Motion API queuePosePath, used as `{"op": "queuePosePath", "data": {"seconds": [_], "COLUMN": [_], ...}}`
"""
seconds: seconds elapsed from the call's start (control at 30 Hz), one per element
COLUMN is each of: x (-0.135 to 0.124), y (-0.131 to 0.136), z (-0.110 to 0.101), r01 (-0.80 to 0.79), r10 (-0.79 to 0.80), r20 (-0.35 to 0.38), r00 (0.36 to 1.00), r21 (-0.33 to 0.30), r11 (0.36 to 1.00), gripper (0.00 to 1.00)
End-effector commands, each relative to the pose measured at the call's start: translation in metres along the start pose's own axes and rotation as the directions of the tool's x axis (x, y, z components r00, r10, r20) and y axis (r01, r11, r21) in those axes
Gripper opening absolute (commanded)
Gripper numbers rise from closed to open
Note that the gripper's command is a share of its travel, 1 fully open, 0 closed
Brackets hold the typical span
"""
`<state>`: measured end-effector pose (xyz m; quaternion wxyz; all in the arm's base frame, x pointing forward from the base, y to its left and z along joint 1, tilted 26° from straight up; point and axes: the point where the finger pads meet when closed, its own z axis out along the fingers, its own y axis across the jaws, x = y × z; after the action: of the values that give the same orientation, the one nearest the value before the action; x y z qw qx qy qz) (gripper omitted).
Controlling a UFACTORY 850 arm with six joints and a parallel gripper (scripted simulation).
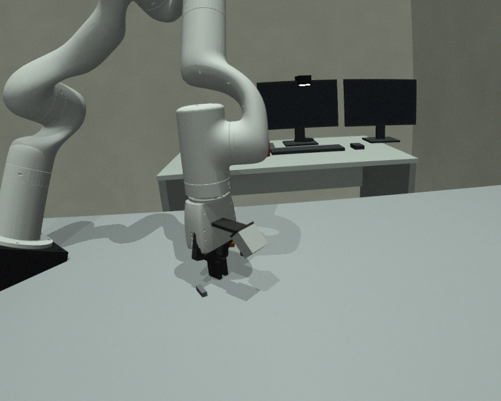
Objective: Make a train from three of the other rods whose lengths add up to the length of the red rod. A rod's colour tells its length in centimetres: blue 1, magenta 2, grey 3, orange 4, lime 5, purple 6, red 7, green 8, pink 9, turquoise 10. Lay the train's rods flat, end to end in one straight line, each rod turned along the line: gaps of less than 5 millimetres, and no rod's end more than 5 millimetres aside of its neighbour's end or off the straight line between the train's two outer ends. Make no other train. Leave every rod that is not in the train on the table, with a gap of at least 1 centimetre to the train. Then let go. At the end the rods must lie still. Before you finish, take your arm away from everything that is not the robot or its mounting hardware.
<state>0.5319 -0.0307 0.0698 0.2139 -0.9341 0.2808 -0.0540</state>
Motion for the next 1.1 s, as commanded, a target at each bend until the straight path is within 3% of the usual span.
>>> {"op": "queuePosePath", "data": {"seconds": [0.0,0.4,0.9,1.07], "x": [0.0008,0.0008,0.0008,0.0008], "y": [-0.0003,-0.0003,-0.0003,-0.0003], "z": [-0.0006,-0.0006,-0.0006,-0.0006], "r01": [0.000,0.000,0.000,0.000], "r10": [0.000,0.000,0.000,0.000], "r20": [-0.002,-0.002,-0.002,-0.002], "r00": [1.000,1.000,1.000,1.000], "r21": [0.001,0.001,0.001,0.001], "r11": [1.000,1.000,1.000,1.000], "gripper": [0.04,0.04,0.24,0.24]}}
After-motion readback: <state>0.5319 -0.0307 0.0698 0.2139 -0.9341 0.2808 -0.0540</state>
